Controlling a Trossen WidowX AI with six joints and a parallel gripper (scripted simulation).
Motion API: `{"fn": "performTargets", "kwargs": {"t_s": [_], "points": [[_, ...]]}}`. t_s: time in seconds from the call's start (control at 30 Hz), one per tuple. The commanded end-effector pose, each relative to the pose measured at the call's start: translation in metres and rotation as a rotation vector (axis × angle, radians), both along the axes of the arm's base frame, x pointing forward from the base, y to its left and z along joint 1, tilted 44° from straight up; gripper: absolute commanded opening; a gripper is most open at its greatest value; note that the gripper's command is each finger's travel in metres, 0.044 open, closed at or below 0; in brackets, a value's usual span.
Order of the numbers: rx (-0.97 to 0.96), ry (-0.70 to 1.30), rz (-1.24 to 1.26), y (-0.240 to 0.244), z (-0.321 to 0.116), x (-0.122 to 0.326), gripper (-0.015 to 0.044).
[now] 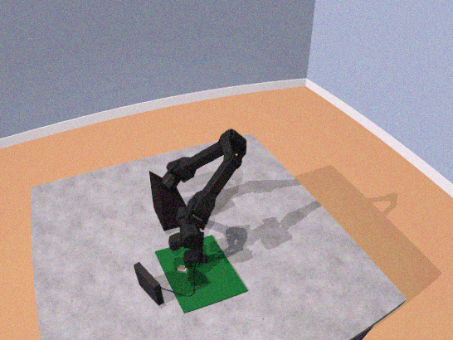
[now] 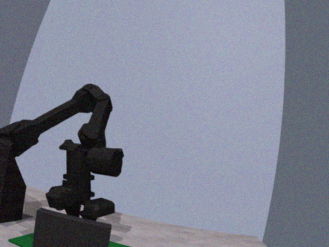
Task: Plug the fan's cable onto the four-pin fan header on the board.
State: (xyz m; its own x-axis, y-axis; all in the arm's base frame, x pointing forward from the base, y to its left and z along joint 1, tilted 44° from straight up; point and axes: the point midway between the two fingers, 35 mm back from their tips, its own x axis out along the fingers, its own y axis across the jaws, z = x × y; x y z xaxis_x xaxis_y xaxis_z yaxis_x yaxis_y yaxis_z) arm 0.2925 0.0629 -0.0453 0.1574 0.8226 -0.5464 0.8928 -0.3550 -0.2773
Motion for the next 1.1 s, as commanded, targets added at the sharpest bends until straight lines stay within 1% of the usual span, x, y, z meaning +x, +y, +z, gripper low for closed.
{"fn": "performTargets", "kwargs": {"t_s": [0.0, 0.53, 0.67, 1.0, 1.03, 1.07], "points": [[0.007, 0.01, -0.001, 0.006, -0.005, -0.002, 0.021], [0.01, 0.01, -0.001, 0.019, -0.018, -0.003, 0.021], [0.004, 0.002, 0.001, 0.017, -0.017, 0.0, 0.0105], [0.004, 0.002, 0.001, 0.017, -0.017, 0.0, 0.0038], [0.003, 0.002, 0.001, 0.017, -0.016, 0.0, 0.0012], [0.003, 0.003, 0.0, 0.016, -0.016, 0.0, 0.0]]}}
